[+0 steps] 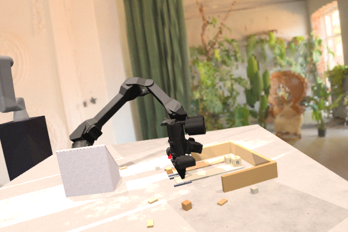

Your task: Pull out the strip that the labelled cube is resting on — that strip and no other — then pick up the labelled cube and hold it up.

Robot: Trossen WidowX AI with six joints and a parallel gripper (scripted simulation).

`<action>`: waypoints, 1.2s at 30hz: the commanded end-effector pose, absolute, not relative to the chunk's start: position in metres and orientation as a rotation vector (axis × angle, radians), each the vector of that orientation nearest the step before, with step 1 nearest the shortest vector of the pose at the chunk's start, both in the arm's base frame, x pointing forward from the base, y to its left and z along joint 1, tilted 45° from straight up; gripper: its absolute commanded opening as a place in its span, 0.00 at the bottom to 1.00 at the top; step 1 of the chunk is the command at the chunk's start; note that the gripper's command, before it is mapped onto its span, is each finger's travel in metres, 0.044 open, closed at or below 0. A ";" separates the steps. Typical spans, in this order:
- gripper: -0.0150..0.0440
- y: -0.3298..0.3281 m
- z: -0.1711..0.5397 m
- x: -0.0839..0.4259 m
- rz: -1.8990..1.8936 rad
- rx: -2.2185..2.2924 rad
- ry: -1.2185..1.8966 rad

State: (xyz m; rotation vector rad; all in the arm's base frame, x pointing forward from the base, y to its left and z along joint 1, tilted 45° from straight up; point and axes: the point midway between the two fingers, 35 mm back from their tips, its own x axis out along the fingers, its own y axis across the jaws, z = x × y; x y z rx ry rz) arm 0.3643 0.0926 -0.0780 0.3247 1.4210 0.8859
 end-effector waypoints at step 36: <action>0.25 0.082 -0.089 0.325 0.886 0.330 1.424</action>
